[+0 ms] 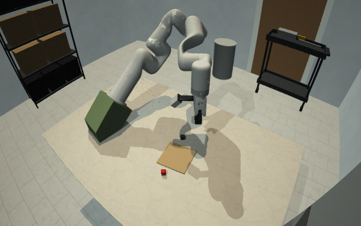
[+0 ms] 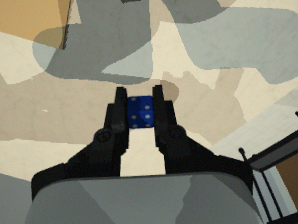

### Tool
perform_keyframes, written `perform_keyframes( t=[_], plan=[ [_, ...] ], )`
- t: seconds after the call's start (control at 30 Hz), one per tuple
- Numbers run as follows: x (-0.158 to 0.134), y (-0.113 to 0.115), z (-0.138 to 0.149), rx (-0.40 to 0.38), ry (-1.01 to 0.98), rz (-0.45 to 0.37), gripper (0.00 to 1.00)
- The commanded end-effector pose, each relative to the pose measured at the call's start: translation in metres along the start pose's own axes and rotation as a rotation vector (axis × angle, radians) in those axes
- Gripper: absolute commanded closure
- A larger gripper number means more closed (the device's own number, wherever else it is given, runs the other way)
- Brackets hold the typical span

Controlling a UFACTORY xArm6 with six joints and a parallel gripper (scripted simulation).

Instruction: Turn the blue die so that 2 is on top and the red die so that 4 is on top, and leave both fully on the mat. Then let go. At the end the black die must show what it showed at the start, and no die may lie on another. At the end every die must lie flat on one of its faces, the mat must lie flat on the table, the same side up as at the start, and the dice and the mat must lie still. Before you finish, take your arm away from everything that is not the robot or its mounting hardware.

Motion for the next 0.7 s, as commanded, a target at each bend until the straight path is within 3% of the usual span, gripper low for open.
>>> perform_keyframes(
  t=[0.0,0.67],
  plan=[
    [-0.0009,0.0010,-0.0007,0.003,0.044,-0.001,0.85],
    [-0.0041,-0.0006,-0.0018,0.003,0.572,0.000,0.85]
  ],
)
Point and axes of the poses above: the point where the finger pads meet when closed, its own y axis back along the fingers, its own z axis across the jaws, x = y × z, the point moved 3 cm from there along y, back along the fingers, and after that the axes turned 13 degrees about y, right-handed, at the moved point
